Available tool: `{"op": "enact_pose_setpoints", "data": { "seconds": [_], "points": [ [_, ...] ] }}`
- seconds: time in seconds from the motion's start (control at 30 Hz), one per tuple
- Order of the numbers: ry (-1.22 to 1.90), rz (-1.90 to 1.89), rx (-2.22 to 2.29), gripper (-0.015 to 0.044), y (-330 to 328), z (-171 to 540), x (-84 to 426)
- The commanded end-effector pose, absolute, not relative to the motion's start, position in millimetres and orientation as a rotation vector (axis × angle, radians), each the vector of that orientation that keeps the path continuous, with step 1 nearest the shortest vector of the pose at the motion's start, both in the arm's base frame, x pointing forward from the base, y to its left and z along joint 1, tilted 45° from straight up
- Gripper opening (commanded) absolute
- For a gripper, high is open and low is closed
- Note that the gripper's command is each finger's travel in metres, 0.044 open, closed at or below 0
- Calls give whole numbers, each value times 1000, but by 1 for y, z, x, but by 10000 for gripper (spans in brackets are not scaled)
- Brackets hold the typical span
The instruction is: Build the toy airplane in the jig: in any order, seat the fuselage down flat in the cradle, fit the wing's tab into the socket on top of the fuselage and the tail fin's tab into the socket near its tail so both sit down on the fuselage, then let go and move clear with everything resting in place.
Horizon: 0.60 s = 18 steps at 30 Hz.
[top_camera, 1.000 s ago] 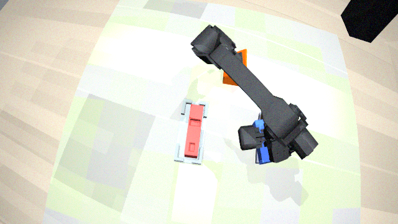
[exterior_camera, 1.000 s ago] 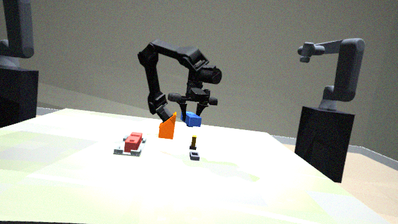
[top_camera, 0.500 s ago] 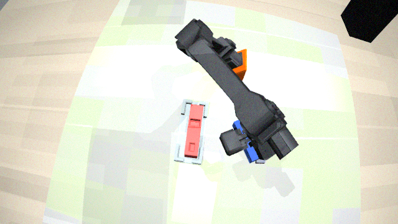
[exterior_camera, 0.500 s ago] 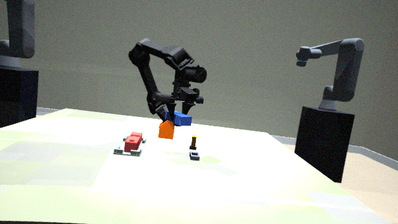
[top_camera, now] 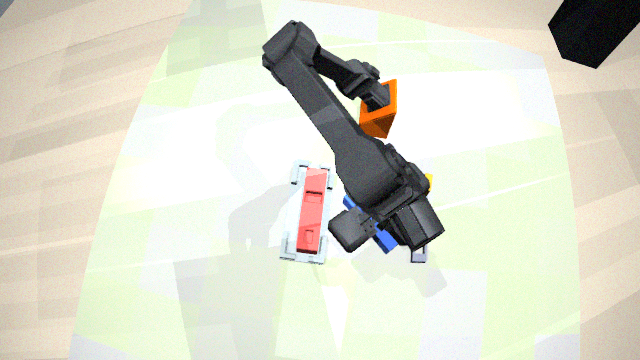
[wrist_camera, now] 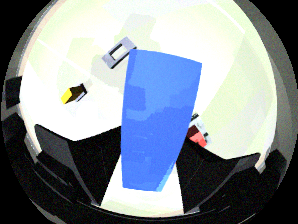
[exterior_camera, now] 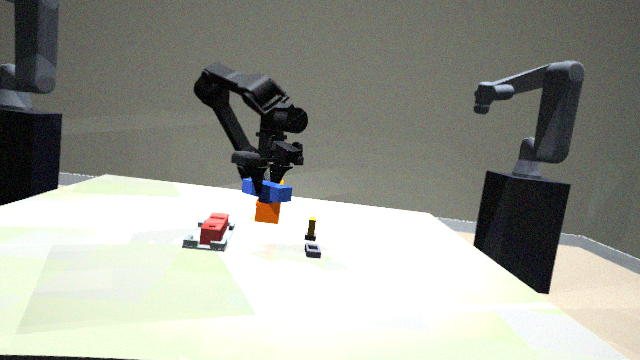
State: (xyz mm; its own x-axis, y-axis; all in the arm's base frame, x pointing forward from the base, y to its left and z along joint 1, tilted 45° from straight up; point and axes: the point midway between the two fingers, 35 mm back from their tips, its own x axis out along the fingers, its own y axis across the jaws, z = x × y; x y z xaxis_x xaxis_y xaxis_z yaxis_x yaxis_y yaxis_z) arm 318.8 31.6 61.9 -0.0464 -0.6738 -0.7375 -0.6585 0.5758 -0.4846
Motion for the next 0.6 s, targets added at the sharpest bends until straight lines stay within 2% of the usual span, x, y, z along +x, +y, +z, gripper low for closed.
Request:
{"op": "enact_pose_setpoints", "data": {
  "seconds": [0.0, 0.57],
  "points": [
    [1739, 33, -1153, 0, 23, 71, 315],
    [1780, 313, -1389, 0, -20, 96, 290]
  ]
}}
